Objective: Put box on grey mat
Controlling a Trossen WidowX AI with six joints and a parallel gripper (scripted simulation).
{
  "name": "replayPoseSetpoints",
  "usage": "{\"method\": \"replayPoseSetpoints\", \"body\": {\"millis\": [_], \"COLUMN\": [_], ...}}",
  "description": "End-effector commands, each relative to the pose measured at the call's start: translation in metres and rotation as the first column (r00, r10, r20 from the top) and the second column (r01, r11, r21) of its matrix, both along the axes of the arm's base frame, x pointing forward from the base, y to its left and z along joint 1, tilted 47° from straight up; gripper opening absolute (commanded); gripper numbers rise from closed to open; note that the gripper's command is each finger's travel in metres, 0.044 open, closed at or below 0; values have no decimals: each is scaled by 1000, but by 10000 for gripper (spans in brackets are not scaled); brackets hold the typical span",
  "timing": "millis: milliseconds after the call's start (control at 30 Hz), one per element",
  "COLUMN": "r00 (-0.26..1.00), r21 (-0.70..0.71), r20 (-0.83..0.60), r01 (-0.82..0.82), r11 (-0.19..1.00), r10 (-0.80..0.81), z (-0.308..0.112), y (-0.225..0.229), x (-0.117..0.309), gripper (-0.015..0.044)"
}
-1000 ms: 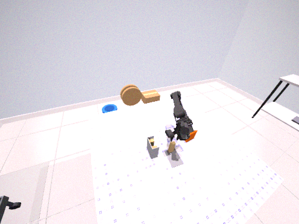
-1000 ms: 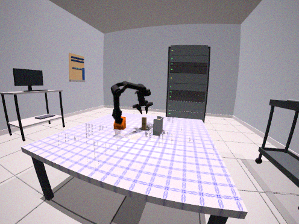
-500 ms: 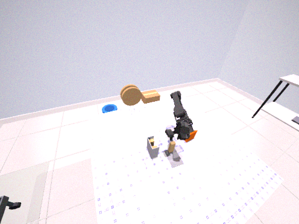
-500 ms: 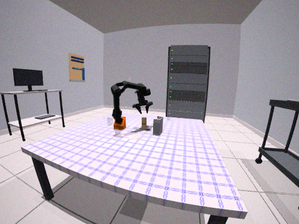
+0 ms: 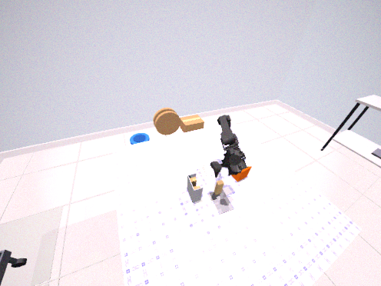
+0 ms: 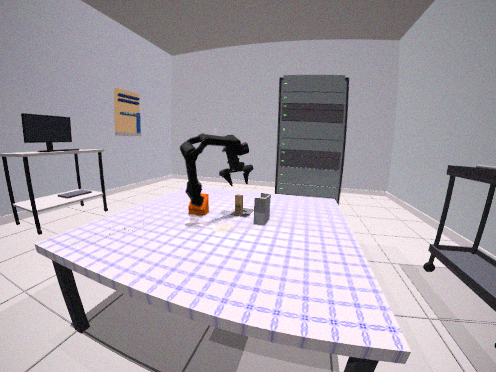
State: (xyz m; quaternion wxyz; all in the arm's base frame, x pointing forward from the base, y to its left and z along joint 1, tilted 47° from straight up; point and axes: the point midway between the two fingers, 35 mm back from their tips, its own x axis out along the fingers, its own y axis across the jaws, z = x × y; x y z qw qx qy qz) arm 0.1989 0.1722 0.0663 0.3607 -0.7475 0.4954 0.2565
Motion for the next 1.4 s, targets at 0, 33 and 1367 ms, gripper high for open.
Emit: {"method": "replayPoseSetpoints", "body": {"millis": [0, 33, 1367], "r00": [1000, 999, 942], "r21": [65, 79, 715], "r20": [-19, -21, -192], "r01": [-20, -26, -57], "r11": [998, 996, 697], "r10": [21, 28, 274], "z": [3, 3, 10], "y": [-2, -2, -28], "x": [0, 1, 9], "gripper": [440, 440, 440]}}
